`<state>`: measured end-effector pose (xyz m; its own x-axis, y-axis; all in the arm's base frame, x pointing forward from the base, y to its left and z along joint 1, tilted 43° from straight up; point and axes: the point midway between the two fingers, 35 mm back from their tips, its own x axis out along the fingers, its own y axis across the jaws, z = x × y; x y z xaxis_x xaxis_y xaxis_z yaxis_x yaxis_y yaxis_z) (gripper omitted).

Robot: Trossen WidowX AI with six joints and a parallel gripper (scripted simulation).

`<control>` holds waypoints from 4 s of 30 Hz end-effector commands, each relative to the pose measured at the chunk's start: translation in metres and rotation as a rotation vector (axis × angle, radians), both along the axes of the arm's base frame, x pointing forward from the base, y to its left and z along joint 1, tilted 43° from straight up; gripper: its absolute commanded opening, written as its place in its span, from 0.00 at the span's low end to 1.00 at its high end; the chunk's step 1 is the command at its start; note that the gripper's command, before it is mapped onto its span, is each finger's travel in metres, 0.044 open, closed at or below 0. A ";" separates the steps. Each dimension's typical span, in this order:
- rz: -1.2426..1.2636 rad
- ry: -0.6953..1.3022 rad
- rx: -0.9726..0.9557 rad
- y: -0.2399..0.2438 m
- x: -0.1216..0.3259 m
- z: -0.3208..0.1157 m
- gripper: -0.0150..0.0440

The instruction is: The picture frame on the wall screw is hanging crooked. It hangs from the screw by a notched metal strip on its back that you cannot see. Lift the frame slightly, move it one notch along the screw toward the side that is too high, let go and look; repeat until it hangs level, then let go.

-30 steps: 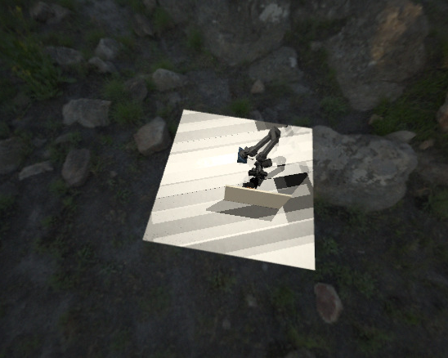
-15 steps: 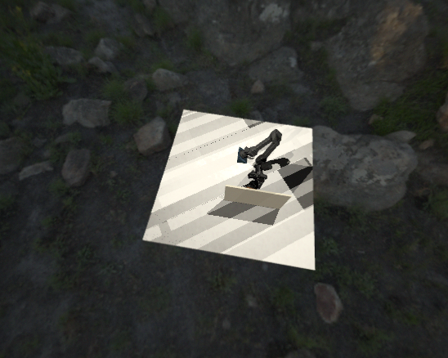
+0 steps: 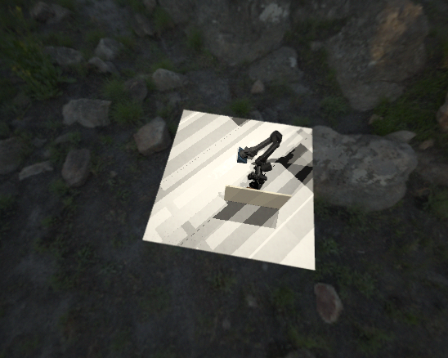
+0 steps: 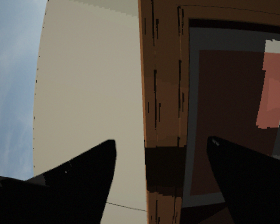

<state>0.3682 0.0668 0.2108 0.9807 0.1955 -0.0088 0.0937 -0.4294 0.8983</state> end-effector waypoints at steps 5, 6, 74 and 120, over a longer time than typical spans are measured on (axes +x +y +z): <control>-0.003 0.001 0.002 0.000 0.001 0.000 0.69; -0.003 0.001 0.002 0.000 0.001 0.000 0.69; -0.003 0.001 0.002 -0.004 0.001 0.007 0.25; -0.003 0.001 0.002 -0.005 0.001 0.007 0.25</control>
<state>0.3692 0.0637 0.2165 0.9800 0.1985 -0.0151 0.1006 -0.4285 0.8979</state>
